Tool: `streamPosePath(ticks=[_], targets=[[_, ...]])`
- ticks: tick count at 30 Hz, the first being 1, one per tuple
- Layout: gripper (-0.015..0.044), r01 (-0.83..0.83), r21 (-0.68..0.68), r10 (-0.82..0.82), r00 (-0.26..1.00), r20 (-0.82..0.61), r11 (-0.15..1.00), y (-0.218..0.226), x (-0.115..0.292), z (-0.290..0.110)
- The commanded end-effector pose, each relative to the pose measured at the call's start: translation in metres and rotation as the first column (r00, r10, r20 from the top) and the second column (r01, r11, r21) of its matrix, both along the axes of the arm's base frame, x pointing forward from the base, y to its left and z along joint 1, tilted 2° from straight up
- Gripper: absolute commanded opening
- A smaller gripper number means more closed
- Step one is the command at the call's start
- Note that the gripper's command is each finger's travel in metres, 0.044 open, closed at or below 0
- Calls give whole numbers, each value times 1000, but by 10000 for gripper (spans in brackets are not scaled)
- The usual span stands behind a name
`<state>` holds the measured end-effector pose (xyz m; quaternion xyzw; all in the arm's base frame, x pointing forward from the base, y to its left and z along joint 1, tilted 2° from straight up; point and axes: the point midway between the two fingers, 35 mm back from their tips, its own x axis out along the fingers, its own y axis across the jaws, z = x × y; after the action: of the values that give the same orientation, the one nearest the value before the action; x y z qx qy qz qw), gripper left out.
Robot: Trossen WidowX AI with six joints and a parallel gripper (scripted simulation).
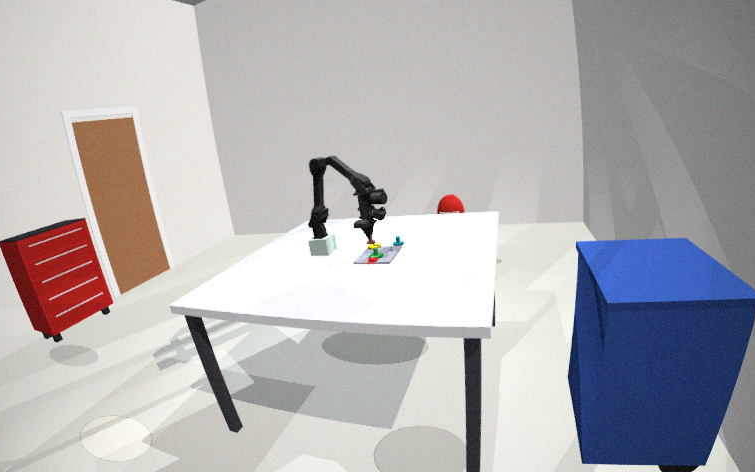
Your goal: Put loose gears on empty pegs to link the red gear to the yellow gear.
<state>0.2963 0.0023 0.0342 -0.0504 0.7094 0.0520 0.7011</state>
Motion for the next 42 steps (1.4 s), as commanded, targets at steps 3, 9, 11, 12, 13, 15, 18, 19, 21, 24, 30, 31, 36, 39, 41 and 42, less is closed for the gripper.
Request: streamPosePath(ticks=[3, 9, 11, 12, 13, 15, 18, 19, 21, 24, 30, 31, 36, 39, 41, 42], targets=[[0, 154, -7, -154, 988, -1, 988, -1, -1, 0], [0, 320, -9, -320, 947, 0, 947, -1, -1, 1], [0, 375, -10, -375, 927, 1, 927, -1, -1, 1], [0, 402, -10, -402, 915, 1, 915, -1, -1, 1], [0, 429, -10, -429, 903, 1, 903, -1, -1, 1], [0, 481, -11, -481, 877, 2, 877, -1, -1, 1], [0, 556, -12, -556, 831, 3, 831, -1, -1, 1], [0, 580, -12, -580, 814, 3, 814, -1, -1, 1], [0, 627, -12, -627, 779, 4, 779, -1, -1, 1], [0, 660, -13, -660, 751, 4, 751, -1, -1, 1], [0, 660, -13, -660, 751, 4, 751, -1, -1, 1], [0, 660, -13, -660, 751, 4, 751, -1, -1, 1], [0, 636, -13, -636, 772, 4, 772, -1, 0, -1], [0, 593, -12, -593, 805, 3, 805, -1, -1, -4], [0, 555, -12, -555, 832, 3, 832, -1, -1, -7], [0, 537, -12, -537, 844, 3, 844, -1, -1, -9]])
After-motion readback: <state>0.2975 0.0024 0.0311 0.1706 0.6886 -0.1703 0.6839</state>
